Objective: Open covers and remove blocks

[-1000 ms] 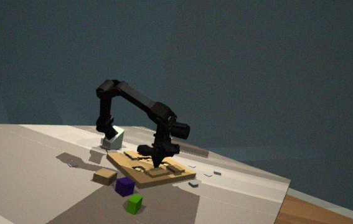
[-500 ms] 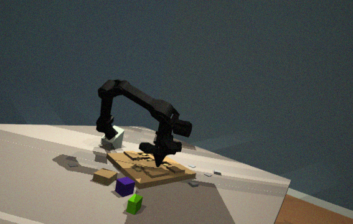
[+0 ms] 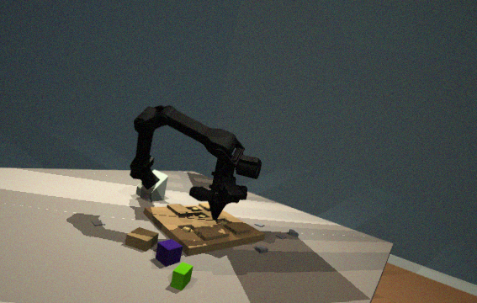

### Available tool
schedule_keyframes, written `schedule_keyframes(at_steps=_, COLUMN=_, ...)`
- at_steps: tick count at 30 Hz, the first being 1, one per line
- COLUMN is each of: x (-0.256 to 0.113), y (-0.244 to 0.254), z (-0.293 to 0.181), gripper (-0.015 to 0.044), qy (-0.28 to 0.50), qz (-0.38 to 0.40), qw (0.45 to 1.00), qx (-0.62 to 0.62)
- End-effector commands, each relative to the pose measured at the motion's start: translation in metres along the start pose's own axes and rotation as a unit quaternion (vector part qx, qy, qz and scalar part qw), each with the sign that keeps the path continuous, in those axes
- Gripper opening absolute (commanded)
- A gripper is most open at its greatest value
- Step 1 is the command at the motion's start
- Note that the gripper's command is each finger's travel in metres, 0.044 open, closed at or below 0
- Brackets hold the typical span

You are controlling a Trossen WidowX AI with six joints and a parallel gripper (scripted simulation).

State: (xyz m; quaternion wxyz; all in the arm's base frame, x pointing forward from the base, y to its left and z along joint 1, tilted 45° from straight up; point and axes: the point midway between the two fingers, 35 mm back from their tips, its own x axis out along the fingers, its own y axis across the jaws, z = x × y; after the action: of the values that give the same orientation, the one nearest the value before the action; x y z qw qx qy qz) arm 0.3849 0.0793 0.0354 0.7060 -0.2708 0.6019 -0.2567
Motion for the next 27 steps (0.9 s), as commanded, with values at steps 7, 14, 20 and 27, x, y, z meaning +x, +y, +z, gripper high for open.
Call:
schedule_keyframes(at_steps=7, x=-0.014, y=0.002, z=0.0, gripper=0.0, qy=-0.002, qz=0.003, qw=1.0, qx=0.001)
schedule_keyframes(at_steps=14, x=-0.017, y=0.005, z=-0.007, gripper=0.0, qy=0.0, qz=0.002, qw=1.0, qx=0.025)
schedule_keyframes(at_steps=20, x=-0.024, y=0.024, z=-0.036, gripper=0.0, qy=0.001, qz=0.008, qw=0.992, qx=0.124)
schedule_keyframes(at_steps=27, x=-0.029, y=0.041, z=-0.073, gripper=0.0, qy=0.003, qz=0.011, qw=0.97, qx=0.243)
